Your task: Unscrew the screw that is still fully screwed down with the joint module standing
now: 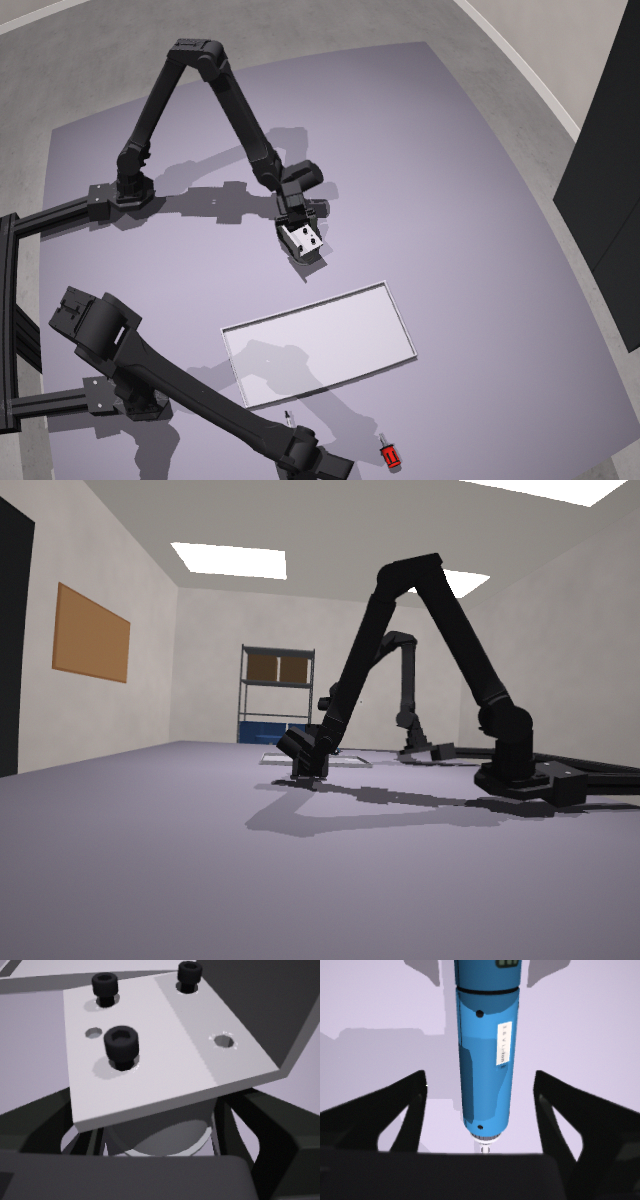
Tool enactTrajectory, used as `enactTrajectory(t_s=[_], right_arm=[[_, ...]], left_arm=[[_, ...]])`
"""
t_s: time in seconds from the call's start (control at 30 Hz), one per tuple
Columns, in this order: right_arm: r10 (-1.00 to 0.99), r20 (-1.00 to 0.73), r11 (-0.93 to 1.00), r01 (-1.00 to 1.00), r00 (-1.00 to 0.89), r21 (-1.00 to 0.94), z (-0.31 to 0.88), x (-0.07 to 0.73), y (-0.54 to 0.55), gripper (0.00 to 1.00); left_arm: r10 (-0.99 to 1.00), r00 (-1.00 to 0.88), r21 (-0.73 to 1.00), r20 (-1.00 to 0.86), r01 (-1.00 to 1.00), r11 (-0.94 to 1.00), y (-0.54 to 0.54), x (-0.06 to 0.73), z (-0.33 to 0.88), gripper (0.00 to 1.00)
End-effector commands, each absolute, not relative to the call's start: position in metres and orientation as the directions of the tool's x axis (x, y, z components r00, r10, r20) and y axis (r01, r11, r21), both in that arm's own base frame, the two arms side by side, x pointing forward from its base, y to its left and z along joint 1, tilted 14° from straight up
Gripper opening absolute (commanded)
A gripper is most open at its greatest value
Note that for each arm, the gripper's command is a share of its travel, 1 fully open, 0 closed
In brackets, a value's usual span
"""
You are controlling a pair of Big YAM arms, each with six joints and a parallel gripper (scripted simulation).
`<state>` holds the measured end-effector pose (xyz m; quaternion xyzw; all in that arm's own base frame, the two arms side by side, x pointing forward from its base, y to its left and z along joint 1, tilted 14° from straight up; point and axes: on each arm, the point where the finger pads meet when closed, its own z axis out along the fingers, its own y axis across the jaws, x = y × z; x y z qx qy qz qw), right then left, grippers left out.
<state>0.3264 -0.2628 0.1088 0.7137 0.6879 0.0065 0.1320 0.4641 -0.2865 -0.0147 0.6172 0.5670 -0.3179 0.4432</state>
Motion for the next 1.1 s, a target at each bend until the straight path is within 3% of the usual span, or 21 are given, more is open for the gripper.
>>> enactTrajectory(t_s=[0.0, 0.67, 0.7, 1.07], right_arm=[[0.986, -0.159, -0.019, 0.983, 0.048, 0.181, 0.108, 0.327, -0.260, 0.65], [0.982, -0.180, -0.016, 0.978, 0.055, 0.208, 0.127, 0.330, -0.265, 0.65], [0.982, -0.180, -0.016, 0.978, 0.055, 0.208, 0.127, 0.330, -0.265, 0.65], [0.982, -0.180, -0.016, 0.978, 0.055, 0.208, 0.127, 0.330, -0.265, 0.65]], left_arm=[[0.415, 0.172, 0.209, -0.893, 0.977, 0.045, -0.286, 0.478, -0.016, 0.59], [0.415, 0.172, 0.209, -0.893, 0.977, 0.045, -0.286, 0.478, -0.016, 0.59], [0.415, 0.172, 0.209, -0.893, 0.977, 0.045, -0.286, 0.478, -0.016, 0.68], [0.415, 0.172, 0.209, -0.894, 0.977, 0.044, -0.286, 0.477, -0.016, 0.68]])
